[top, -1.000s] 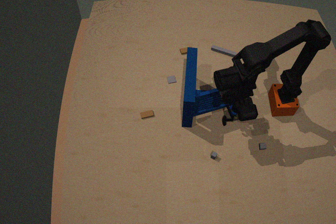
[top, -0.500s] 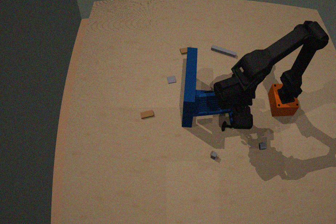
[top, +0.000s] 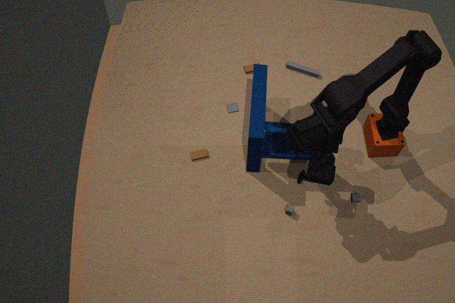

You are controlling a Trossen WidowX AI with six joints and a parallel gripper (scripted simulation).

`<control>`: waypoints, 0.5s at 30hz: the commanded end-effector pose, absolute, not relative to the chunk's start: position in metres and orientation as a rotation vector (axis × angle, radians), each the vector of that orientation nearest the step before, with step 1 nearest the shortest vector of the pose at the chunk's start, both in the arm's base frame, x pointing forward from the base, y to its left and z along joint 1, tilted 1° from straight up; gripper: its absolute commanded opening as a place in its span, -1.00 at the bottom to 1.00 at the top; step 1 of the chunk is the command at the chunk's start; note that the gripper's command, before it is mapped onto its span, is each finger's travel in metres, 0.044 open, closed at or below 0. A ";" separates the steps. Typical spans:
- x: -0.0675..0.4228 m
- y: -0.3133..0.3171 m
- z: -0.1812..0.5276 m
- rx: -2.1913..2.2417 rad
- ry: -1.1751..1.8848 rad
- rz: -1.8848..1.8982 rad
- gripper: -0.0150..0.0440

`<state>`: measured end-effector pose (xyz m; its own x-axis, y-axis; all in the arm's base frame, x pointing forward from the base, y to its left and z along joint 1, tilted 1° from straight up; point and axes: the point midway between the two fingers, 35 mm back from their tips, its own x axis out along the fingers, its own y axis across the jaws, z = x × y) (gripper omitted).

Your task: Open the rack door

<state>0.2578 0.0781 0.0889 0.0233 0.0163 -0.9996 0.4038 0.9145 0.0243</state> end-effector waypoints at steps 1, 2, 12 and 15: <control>0.259 0.080 0.088 0.357 1.529 -0.321 -0.44; 0.259 0.080 0.088 0.357 1.529 -0.321 -0.44; 0.259 0.080 0.088 0.357 1.529 -0.321 -0.09; 0.259 0.080 0.088 0.357 1.529 -0.321 0.18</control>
